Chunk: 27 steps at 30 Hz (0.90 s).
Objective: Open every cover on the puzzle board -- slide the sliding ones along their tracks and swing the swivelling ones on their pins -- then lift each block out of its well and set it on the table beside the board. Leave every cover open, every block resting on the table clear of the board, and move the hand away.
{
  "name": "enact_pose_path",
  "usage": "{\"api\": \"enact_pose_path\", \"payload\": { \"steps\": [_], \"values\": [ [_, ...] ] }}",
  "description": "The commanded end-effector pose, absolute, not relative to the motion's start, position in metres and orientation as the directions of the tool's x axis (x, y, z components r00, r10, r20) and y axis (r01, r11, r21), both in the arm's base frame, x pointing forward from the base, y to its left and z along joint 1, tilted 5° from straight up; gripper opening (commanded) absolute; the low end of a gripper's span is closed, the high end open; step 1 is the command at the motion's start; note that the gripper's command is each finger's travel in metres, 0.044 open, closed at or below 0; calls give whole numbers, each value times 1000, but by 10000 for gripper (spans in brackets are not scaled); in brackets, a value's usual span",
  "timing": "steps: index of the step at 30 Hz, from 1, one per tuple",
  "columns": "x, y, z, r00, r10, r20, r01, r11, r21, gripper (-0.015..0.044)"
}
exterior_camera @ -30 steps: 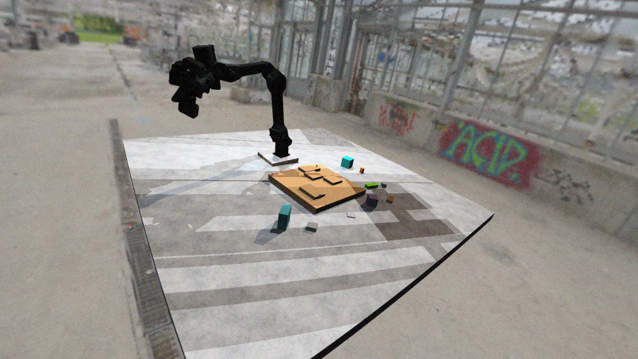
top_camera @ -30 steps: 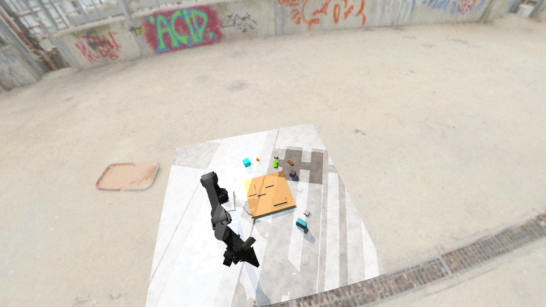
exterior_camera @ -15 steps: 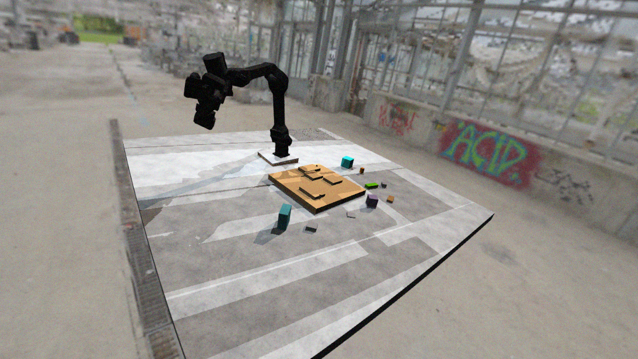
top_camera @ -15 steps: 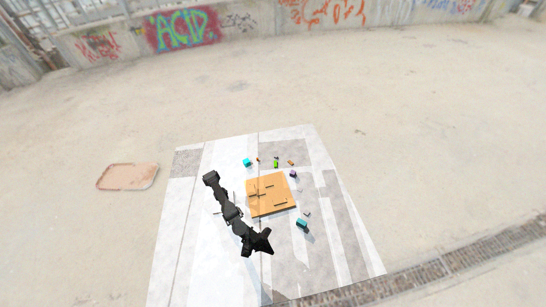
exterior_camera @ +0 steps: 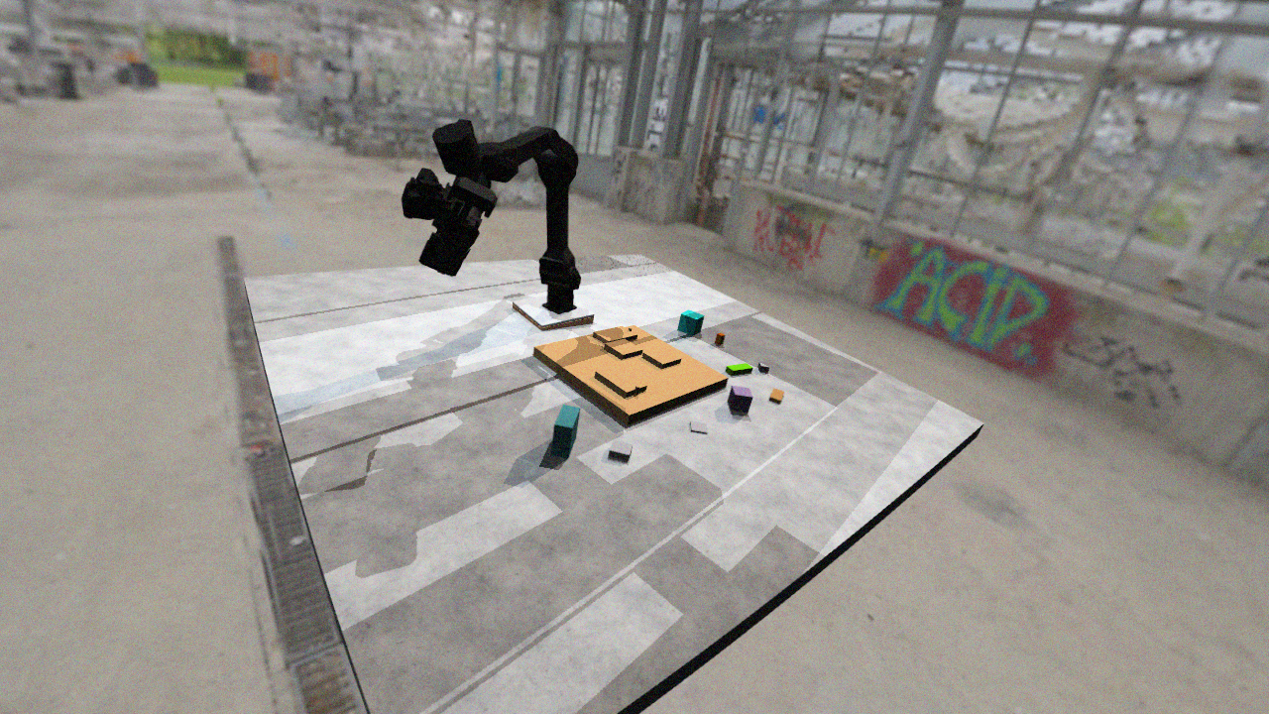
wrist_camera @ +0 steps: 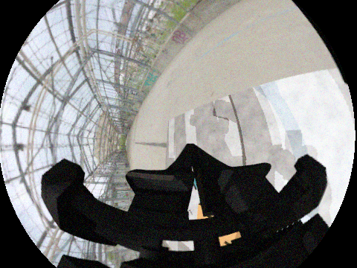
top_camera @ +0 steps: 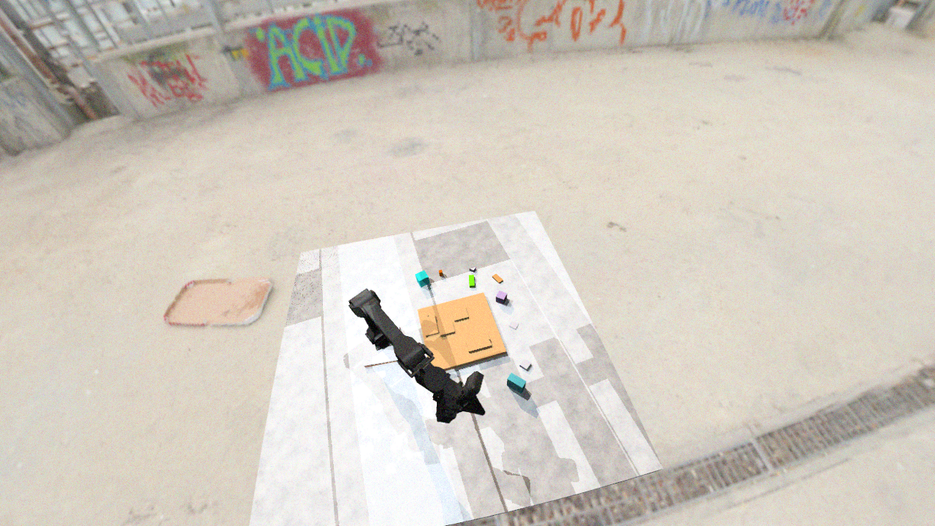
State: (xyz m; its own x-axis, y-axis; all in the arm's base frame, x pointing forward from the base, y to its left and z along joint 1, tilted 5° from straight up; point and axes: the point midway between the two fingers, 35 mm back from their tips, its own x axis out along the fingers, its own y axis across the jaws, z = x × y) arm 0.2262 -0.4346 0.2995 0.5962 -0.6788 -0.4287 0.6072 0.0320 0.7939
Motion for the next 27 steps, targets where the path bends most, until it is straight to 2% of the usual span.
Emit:
{"api": "enact_pose_path", "payload": {
  "steps": [1,27],
  "values": [
    [238,-424,291,601,-655,-458,635,43,771,0],
    [321,-323,232,625,-418,-660,774,223,592,0]
  ]
}}
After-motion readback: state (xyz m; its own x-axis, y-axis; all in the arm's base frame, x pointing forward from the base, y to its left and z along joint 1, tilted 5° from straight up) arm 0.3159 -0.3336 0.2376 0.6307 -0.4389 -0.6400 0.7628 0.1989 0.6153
